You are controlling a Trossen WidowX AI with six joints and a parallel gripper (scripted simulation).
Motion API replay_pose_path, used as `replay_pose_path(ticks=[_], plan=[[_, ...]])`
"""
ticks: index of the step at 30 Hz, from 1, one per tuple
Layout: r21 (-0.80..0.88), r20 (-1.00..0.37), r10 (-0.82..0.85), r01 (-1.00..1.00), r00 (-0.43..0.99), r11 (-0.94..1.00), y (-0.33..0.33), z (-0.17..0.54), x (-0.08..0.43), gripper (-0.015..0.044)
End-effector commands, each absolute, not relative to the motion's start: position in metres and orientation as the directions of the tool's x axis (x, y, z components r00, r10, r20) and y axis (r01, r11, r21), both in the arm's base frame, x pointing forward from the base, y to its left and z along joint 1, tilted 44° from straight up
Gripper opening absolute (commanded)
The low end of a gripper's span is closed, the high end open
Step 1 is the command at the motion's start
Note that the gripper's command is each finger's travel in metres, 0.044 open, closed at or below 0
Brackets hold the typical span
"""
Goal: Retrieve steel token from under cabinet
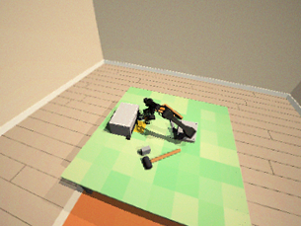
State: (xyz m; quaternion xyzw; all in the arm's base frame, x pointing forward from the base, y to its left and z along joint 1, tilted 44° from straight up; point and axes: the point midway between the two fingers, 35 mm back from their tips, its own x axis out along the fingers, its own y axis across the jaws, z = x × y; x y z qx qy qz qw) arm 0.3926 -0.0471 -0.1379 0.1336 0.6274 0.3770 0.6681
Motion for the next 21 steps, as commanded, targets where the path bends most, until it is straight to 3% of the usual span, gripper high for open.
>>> replay_pose_path(ticks=[1,21], plan=[[0.658,-0.731,0.678,-0.333,-0.07,0.675,-0.042,-0.134,0.391,0.0],[0.659,-0.731,0.679,-0.332,-0.071,0.674,-0.028,-0.121,0.384,0.0]])
